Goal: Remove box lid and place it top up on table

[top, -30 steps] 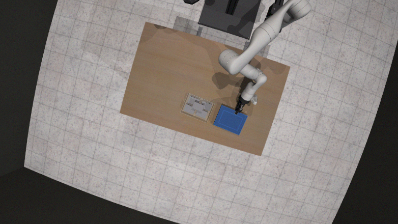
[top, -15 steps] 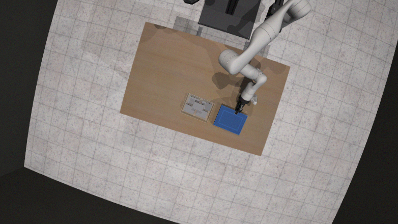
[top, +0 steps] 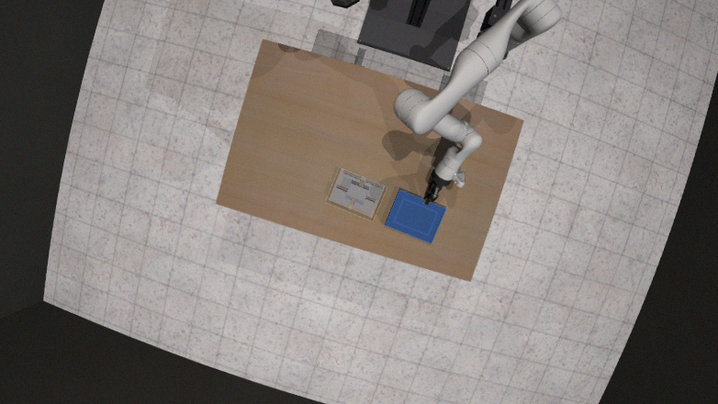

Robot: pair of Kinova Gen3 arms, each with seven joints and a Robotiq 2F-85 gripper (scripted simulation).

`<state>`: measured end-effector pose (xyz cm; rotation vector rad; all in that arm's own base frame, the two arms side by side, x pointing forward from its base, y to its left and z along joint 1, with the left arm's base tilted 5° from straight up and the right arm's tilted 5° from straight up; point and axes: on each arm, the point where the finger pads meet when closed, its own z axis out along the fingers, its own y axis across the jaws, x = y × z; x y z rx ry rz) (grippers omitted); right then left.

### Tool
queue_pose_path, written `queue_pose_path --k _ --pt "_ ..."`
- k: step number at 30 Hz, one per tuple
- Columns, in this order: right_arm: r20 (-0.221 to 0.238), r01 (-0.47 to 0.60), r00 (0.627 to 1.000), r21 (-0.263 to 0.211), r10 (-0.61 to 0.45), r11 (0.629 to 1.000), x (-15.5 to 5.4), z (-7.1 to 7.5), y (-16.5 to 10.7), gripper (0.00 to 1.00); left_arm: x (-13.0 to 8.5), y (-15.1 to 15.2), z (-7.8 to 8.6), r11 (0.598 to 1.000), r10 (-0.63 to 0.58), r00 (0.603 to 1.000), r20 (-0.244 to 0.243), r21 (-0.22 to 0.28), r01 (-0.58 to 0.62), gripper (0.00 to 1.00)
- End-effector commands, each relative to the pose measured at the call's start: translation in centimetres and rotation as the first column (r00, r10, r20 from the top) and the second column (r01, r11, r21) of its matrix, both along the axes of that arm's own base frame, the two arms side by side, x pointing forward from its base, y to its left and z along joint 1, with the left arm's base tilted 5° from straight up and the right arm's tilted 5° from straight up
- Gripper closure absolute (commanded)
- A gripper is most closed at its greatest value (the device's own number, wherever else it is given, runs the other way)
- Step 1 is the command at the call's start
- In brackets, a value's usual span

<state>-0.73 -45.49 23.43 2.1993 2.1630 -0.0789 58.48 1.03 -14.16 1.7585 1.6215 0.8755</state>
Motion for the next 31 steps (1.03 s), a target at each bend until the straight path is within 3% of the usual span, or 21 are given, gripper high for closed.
queue_pose_path --k 1,31 --pt "0.000 0.000 1.000 -0.002 0.000 1.000 0.0 0.1 0.0 0.002 -0.2 0.0 0.1 1.000 0.000 1.000 0.002 0.000 0.000 0.653" --pt "0.000 0.000 1.000 -0.002 0.000 1.000 0.0 0.1 0.0 0.002 -1.3 0.0 0.7 1.000 0.000 1.000 0.002 0.000 0.000 0.653"
